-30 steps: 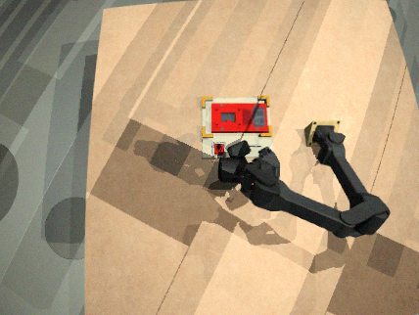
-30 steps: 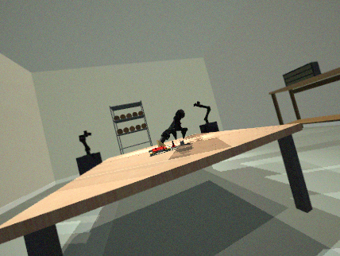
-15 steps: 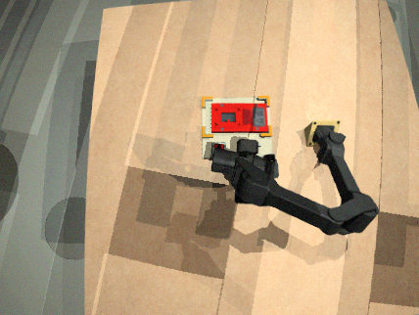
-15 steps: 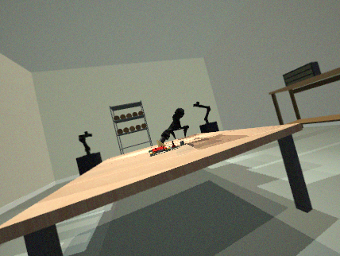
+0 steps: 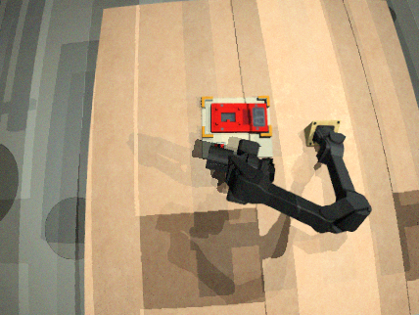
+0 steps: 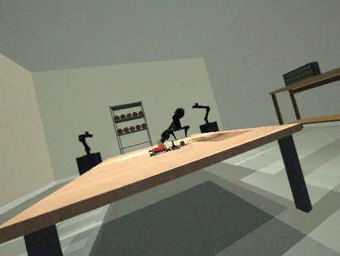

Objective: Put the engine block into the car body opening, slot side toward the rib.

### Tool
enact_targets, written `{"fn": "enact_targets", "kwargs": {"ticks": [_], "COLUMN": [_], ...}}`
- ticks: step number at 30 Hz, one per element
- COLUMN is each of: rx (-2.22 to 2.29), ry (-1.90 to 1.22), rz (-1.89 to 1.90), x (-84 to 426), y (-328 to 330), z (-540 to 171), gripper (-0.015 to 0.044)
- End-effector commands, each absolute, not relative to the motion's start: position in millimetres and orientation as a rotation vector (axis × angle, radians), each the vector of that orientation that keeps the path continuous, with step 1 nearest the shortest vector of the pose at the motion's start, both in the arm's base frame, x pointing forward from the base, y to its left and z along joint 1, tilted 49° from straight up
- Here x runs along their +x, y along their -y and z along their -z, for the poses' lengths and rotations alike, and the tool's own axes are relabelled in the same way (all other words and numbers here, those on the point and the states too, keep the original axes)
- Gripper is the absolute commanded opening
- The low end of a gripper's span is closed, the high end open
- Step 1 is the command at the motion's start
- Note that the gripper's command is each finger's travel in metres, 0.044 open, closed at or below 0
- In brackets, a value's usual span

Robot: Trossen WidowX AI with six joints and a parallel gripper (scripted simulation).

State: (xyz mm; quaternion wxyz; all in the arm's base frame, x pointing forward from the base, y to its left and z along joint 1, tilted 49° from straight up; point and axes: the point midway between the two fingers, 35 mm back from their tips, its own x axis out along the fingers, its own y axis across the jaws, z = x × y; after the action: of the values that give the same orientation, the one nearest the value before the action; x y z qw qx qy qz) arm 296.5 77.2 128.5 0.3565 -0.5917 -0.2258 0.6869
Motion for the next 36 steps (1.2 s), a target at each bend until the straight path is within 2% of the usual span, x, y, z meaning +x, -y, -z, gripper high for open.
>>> {"fn": "enact_targets", "kwargs": {"ticks": [1, 20, 30, 36], "rx": [-1.509, -1.488, -1.488, -1.488], "ry": [0.587, 0.655, 0.655, 0.655], "rz": [-1.781, -1.797, -1.797, -1.797], "x": [295.6, 295.4, 295.4, 295.4], "y": [-81.5, -100.5, -100.5, -100.5], "z": [-123.6, -105.2, -105.2, -105.2], "gripper": [0.0440, 0.0440, 0.0177, 0.0137]}}
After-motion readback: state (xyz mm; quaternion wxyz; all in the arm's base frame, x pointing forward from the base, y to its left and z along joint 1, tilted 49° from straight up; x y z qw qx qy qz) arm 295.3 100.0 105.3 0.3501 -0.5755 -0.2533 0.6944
